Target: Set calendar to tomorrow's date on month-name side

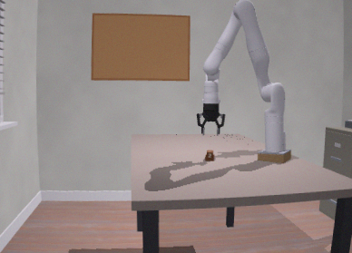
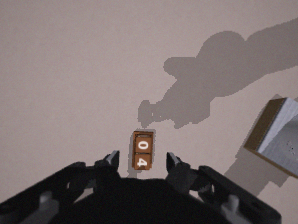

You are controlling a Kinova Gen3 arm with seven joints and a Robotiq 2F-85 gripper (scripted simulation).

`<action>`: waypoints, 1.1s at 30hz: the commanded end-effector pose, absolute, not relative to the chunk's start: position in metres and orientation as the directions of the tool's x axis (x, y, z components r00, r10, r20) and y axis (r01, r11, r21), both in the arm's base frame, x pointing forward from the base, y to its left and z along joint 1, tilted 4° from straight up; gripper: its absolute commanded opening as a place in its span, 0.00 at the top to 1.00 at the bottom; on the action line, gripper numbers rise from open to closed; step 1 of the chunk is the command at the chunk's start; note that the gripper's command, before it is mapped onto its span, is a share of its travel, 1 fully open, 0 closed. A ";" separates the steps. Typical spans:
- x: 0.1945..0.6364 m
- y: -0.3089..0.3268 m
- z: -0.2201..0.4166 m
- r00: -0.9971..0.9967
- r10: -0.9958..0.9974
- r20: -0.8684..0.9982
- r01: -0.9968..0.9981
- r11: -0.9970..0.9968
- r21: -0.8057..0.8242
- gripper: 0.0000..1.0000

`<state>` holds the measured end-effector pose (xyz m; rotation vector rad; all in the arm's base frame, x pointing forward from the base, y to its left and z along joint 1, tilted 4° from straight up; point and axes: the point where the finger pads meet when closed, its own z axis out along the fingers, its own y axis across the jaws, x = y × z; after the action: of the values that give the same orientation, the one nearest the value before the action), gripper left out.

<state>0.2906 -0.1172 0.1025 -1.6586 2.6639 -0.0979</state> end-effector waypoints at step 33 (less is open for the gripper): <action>0.290 -0.115 0.143 -0.441 -0.897 0.030 -0.897 0.439 -0.056 0.00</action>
<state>0.2815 -0.1197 0.1313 -1.6519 2.6982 -0.0814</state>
